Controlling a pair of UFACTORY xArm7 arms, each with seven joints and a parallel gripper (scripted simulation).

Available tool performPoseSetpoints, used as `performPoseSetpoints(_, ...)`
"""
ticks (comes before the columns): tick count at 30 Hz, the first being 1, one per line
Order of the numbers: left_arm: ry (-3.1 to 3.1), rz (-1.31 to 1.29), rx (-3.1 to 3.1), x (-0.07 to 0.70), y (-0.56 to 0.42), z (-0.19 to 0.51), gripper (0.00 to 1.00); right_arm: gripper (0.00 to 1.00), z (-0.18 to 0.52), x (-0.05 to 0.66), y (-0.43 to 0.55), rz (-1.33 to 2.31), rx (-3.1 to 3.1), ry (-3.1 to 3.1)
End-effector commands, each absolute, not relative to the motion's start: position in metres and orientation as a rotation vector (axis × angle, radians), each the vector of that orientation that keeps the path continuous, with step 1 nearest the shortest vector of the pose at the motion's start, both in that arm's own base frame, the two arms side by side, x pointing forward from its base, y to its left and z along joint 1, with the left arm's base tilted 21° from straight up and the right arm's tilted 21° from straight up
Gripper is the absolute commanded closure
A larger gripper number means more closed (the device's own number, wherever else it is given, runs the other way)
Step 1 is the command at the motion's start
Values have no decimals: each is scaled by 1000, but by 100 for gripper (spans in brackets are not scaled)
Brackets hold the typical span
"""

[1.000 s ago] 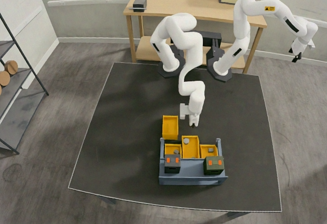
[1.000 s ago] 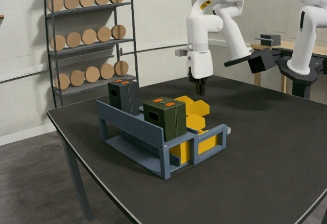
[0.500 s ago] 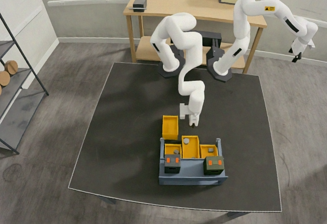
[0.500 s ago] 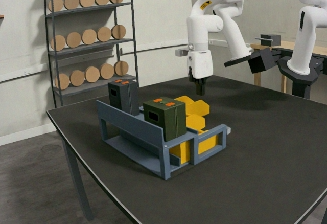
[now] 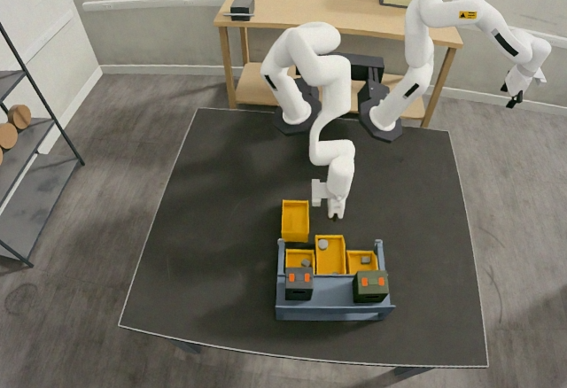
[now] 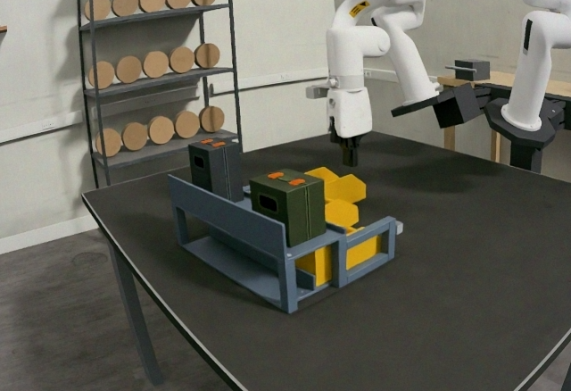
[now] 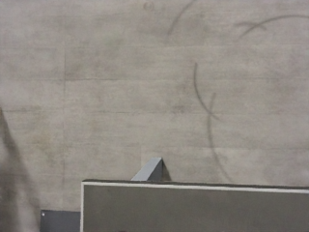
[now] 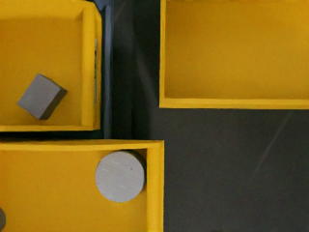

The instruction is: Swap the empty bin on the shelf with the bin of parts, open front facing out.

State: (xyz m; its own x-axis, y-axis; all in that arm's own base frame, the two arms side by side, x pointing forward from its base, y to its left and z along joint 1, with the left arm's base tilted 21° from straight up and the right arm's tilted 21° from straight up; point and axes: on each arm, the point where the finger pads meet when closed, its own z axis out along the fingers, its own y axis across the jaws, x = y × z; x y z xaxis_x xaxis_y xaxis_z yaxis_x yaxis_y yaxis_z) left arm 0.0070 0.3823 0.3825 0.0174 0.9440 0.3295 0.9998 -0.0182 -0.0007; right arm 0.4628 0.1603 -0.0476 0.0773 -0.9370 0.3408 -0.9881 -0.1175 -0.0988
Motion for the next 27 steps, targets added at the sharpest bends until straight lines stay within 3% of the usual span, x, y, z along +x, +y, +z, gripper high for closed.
performPoseSetpoints(1,-2020,-353,-2056,7,383,384,0,100,-48,464,161,487,2187,-1977)
performPoseSetpoints(27,-2020,-353,-2056,7,383,384,0,100,-100,472,142,487,2187,-1978)
